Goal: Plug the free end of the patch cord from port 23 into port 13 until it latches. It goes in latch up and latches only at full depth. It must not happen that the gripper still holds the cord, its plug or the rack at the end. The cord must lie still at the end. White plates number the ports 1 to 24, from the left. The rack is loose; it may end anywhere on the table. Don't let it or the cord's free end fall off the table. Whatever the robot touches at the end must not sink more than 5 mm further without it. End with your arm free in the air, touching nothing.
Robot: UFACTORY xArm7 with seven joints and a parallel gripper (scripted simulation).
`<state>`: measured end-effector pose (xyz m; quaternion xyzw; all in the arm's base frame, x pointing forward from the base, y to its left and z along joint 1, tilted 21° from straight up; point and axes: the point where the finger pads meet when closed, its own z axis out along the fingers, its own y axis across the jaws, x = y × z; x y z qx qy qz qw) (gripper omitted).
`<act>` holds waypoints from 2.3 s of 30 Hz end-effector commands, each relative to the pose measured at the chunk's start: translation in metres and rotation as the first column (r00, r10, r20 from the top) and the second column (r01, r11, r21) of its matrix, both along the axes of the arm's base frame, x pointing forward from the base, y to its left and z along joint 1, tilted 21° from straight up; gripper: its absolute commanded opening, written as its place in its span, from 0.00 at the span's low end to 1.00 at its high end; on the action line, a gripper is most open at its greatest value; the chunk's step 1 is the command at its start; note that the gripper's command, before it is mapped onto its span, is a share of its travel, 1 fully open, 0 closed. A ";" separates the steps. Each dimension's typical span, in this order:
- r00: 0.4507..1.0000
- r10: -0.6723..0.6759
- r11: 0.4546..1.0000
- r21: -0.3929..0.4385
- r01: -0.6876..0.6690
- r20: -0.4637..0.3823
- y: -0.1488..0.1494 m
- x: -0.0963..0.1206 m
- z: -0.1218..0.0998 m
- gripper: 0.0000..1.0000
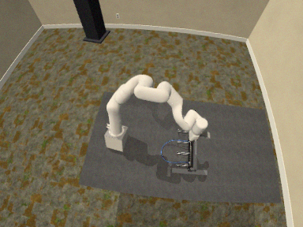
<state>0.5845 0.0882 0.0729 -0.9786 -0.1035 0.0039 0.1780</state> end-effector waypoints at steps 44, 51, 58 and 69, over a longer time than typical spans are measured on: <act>1.000 -0.002 1.000 -0.001 0.002 0.005 -0.002 0.002 0.004 0.00; 1.000 -0.002 1.000 -0.001 0.002 0.005 -0.002 0.002 0.004 0.00; 1.000 -0.002 1.000 -0.001 0.002 0.005 -0.002 0.002 0.004 0.00; 1.000 -0.002 1.000 -0.001 0.002 0.005 -0.002 0.002 0.004 0.00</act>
